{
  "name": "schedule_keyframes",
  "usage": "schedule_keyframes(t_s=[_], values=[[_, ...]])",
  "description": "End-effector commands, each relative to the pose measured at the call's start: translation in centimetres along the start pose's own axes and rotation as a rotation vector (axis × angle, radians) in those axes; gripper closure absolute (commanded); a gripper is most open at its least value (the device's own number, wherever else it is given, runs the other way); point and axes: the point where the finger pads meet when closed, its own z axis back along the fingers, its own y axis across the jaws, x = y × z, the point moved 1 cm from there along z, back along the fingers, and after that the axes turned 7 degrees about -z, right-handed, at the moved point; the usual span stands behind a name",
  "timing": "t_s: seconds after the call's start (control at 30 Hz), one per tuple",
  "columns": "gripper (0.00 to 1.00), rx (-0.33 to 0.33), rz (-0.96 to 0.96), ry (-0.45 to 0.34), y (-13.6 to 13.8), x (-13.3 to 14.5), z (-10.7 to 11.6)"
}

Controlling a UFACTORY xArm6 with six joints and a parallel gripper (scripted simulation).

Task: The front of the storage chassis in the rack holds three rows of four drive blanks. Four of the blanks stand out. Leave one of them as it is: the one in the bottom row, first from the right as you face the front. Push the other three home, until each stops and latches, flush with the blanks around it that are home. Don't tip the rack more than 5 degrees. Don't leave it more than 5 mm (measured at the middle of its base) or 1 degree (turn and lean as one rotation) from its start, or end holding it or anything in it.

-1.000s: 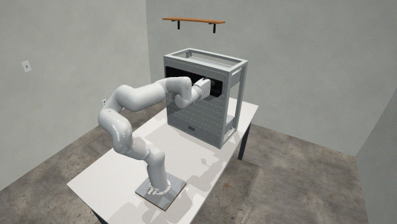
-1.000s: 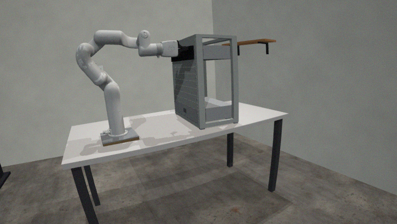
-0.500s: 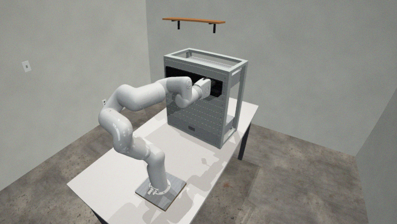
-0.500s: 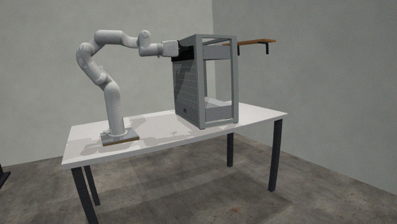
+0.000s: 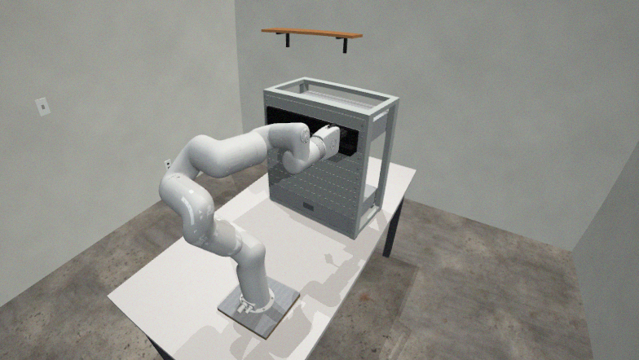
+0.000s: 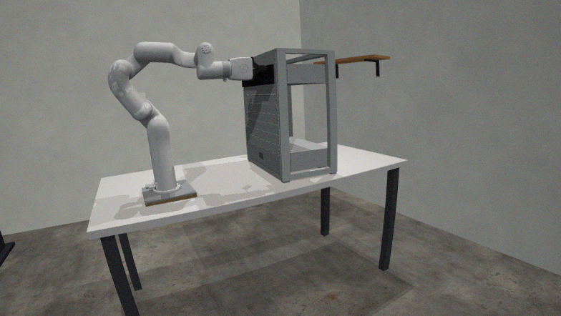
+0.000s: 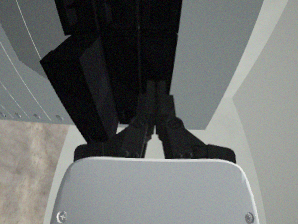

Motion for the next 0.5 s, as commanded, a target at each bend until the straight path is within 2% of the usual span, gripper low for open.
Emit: schedule_keyframes(t_s=[0.0,0.47], values=[[1.00,0.005,0.000,0.001,0.25,-0.04,-0.09],[1.00,0.005,0.000,0.001,0.25,-0.04,-0.30]])
